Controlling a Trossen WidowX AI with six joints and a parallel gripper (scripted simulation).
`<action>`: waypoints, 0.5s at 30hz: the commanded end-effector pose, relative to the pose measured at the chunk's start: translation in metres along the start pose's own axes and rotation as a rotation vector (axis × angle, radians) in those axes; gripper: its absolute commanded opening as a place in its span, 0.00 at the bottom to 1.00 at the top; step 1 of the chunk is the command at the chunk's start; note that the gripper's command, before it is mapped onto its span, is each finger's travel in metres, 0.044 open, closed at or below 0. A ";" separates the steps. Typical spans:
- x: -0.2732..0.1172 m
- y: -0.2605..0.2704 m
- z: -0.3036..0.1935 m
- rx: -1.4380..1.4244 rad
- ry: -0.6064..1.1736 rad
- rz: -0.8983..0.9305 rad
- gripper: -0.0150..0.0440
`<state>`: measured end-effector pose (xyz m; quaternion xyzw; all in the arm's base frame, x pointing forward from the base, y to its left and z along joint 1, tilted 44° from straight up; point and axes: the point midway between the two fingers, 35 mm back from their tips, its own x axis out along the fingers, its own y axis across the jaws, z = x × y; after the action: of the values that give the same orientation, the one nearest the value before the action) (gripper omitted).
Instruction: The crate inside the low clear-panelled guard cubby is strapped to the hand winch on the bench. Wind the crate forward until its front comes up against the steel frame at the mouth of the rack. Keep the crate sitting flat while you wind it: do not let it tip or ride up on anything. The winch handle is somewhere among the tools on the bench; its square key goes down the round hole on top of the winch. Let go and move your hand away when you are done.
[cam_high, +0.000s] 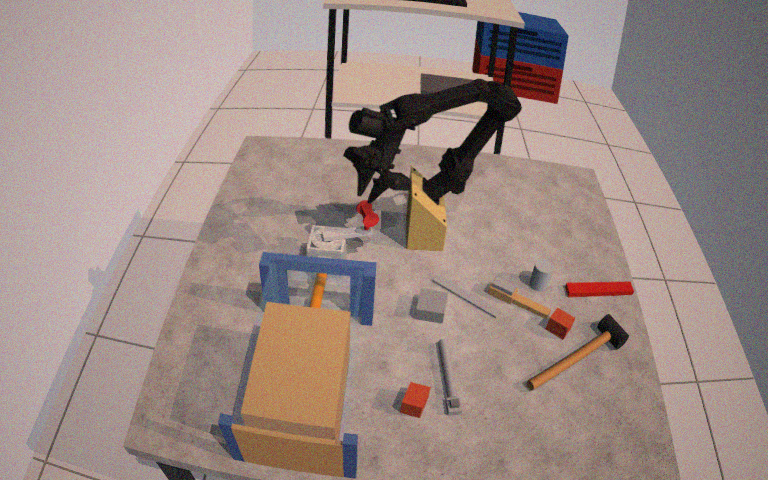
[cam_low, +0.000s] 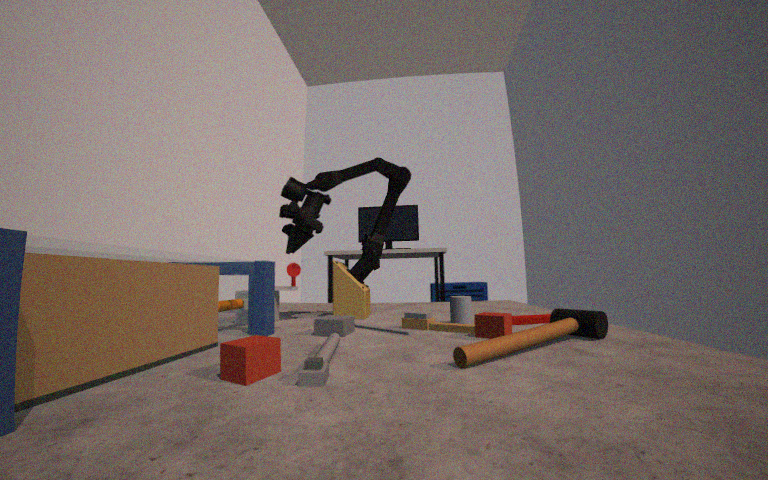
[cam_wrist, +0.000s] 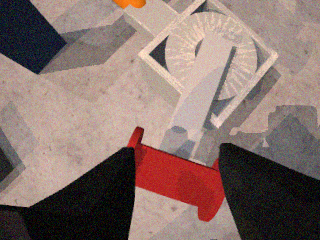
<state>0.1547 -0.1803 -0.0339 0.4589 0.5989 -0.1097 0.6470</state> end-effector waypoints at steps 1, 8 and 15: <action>-0.001 -0.001 0.001 -0.005 -0.002 -0.005 0.49; -0.001 -0.001 0.001 -0.005 -0.002 -0.005 0.41; -0.001 -0.001 0.001 -0.005 -0.002 -0.005 0.33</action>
<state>0.1549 -0.1810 -0.0336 0.4585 0.5986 -0.1100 0.6476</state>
